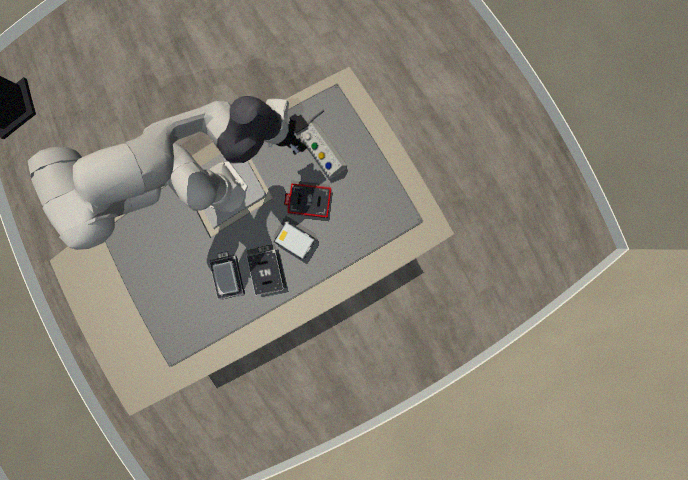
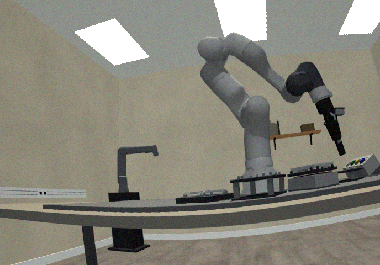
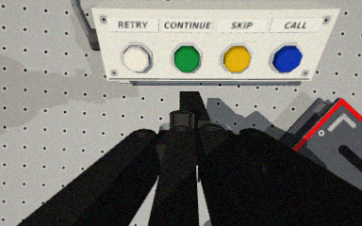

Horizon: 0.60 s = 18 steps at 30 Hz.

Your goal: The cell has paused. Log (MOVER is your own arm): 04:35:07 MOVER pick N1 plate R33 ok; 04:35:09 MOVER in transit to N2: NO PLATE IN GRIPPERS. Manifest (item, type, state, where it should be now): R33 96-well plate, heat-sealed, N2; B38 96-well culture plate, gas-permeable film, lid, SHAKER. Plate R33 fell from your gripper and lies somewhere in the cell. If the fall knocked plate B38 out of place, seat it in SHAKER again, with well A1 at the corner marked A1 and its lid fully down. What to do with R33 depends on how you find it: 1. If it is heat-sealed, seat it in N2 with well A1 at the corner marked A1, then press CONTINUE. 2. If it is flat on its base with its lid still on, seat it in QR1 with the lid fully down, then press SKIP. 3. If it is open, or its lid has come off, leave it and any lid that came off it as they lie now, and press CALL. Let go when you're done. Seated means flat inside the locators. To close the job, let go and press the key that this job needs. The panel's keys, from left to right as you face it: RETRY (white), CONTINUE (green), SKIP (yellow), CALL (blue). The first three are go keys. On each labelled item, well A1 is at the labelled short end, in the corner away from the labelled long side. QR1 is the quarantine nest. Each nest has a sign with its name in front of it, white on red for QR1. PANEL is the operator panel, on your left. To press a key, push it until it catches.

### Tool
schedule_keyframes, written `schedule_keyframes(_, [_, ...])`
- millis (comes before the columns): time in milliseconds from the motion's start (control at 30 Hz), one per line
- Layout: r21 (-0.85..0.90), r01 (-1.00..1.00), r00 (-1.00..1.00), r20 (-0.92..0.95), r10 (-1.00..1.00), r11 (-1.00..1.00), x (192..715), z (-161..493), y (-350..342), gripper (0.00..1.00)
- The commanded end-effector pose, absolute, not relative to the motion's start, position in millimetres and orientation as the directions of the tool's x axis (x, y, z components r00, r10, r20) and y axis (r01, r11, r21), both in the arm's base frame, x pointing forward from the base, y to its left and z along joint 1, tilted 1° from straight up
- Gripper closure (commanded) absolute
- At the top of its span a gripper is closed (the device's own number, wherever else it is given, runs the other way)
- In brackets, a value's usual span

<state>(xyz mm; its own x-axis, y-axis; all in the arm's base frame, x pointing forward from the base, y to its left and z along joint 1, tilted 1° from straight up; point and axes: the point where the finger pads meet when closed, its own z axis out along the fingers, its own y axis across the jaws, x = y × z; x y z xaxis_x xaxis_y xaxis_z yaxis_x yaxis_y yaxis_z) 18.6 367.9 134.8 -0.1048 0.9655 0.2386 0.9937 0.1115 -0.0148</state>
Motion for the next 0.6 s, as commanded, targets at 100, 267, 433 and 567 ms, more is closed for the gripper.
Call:
schedule_keyframes(100, [-0.014, 0.993, -0.106, 0.255, 0.961, 0.113, 17, 128, 379, 0.90])
schedule_keyframes(267, [-0.014, 0.993, -0.106, 0.255, 0.961, 0.113, 17, 123, 381, 0.90])
schedule_keyframes(433, [-0.014, 0.993, -0.106, 0.255, 0.961, 0.113, 16, 117, 385, 0.90])
schedule_keyframes(567, [-0.014, 0.993, -0.106, 0.255, 0.961, 0.113, 16, 113, 387, 0.90])
